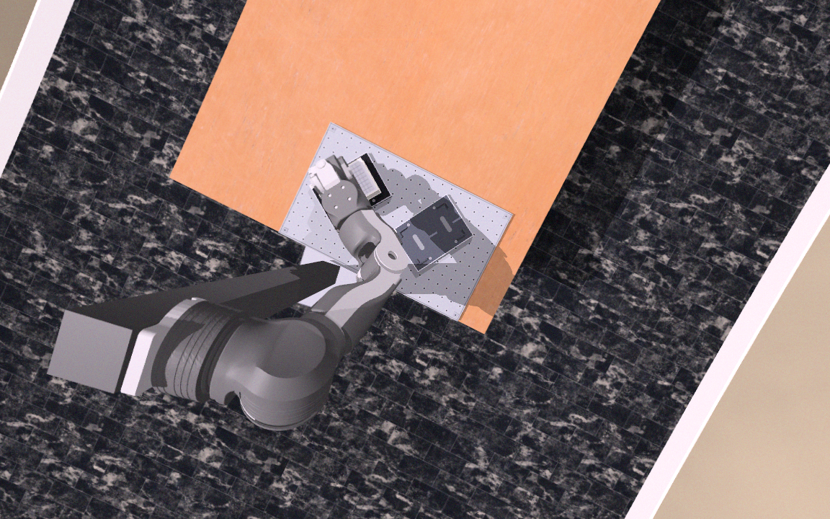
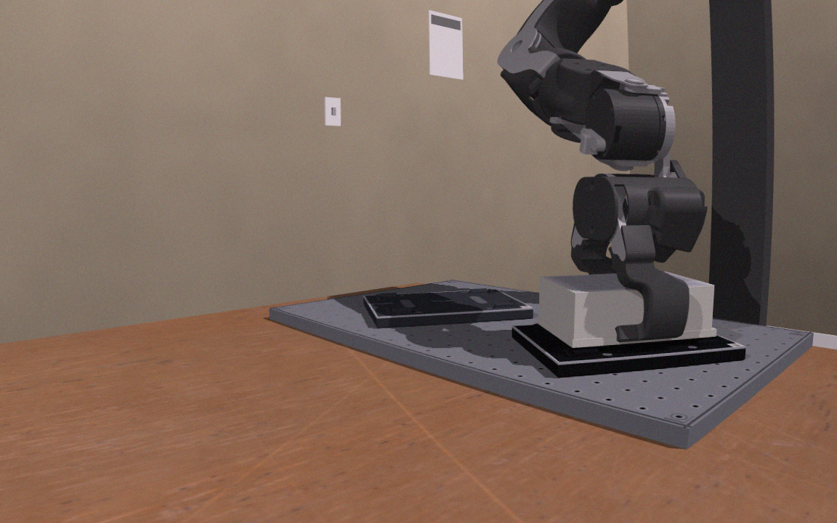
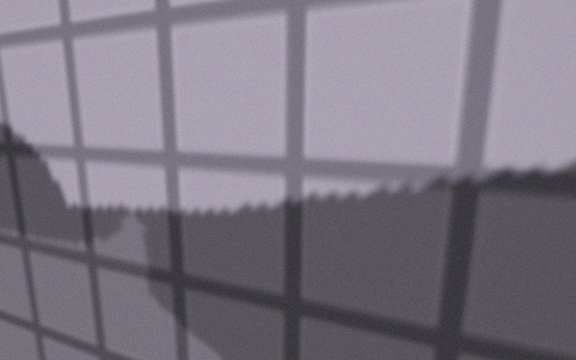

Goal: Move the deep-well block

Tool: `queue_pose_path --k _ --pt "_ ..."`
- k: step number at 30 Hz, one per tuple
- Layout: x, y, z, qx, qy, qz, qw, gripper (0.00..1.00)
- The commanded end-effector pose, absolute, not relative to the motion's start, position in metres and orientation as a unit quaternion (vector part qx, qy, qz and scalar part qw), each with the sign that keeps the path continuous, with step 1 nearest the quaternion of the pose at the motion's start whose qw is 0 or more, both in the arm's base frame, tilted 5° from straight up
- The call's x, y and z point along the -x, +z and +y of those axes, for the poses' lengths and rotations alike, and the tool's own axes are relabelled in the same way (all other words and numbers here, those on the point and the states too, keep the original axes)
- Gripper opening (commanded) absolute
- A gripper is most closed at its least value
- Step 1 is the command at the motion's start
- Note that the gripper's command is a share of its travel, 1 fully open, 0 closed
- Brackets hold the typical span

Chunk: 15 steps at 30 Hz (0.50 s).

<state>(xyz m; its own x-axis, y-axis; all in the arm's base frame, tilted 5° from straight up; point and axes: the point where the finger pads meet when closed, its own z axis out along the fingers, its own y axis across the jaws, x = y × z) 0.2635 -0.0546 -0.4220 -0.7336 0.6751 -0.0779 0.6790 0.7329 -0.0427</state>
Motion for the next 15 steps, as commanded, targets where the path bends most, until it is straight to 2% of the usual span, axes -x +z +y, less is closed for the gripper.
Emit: queue_pose_path --k 1,15 --pt "-0.2664 -0.4188 -0.0533 -0.364 -0.031 0.931 0.03 0.0" --pt "-0.2646 -0.4222 -0.0536 -0.363 -0.031 0.931 0.03 0.0"
